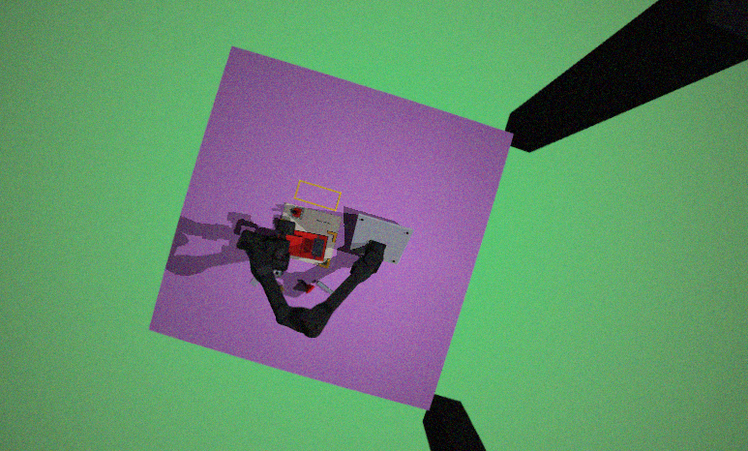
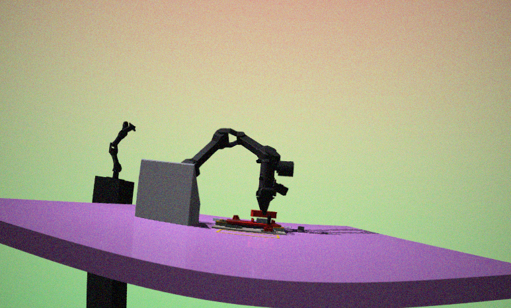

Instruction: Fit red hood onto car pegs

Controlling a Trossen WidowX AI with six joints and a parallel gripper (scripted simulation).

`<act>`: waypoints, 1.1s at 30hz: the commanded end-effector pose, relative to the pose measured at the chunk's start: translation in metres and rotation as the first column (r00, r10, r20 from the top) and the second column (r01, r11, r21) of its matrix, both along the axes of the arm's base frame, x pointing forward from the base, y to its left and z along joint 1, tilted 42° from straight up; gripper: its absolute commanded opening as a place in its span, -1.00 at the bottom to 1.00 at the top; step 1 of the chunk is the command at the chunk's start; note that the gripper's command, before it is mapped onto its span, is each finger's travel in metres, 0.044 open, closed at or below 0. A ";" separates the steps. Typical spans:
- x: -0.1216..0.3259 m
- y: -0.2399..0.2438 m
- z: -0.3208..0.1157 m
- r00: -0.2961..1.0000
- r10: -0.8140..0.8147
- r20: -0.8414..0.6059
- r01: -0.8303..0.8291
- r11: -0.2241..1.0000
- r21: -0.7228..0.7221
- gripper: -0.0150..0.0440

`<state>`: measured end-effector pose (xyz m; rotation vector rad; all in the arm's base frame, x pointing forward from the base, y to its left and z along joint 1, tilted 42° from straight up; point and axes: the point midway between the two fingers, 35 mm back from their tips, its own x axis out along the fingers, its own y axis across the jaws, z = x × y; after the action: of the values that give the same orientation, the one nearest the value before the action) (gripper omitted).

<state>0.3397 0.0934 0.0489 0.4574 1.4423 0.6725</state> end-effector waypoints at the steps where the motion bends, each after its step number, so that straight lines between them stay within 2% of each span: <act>1: 0.001 0.001 0.001 1.000 -0.003 -0.001 0.003 1.000 0.006 -0.49; 33: 0.002 0.007 -0.008 1.000 -0.003 -0.001 0.003 1.000 0.006 -0.49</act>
<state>0.3414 0.0982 0.0422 0.4572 1.4401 0.6723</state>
